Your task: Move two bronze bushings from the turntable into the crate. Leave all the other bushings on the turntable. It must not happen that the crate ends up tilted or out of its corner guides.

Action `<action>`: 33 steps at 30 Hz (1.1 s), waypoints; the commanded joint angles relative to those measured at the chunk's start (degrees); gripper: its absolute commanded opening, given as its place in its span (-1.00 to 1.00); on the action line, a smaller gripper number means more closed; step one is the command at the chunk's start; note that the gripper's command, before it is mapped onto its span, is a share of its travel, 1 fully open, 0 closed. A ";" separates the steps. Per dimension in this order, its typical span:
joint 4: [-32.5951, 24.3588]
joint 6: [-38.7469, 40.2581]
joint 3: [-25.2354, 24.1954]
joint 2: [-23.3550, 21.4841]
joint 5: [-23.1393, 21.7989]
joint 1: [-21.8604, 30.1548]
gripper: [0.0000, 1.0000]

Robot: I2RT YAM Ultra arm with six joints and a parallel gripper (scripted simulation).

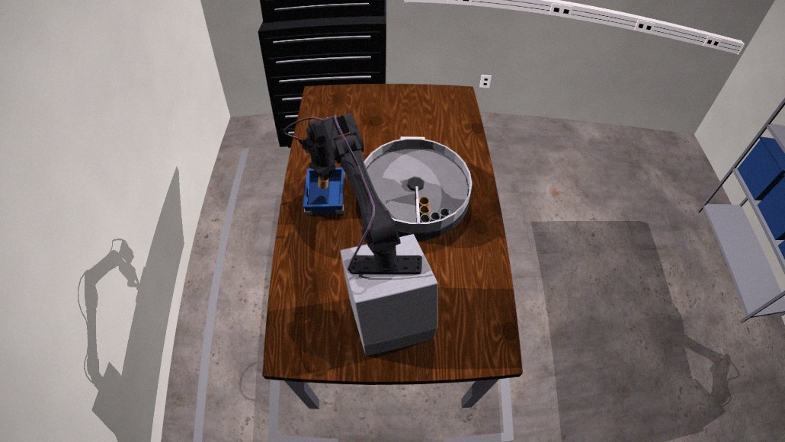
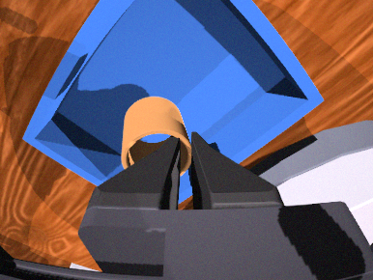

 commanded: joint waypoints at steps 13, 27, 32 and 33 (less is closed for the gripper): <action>0.94 -0.15 -1.65 -2.56 -0.38 0.68 -1.00; 0.74 -0.13 -0.62 -2.70 -0.38 0.72 -1.00; 0.74 -0.13 -0.62 -2.70 -0.38 0.72 -1.00; 0.74 -0.13 -0.62 -2.70 -0.38 0.72 -1.00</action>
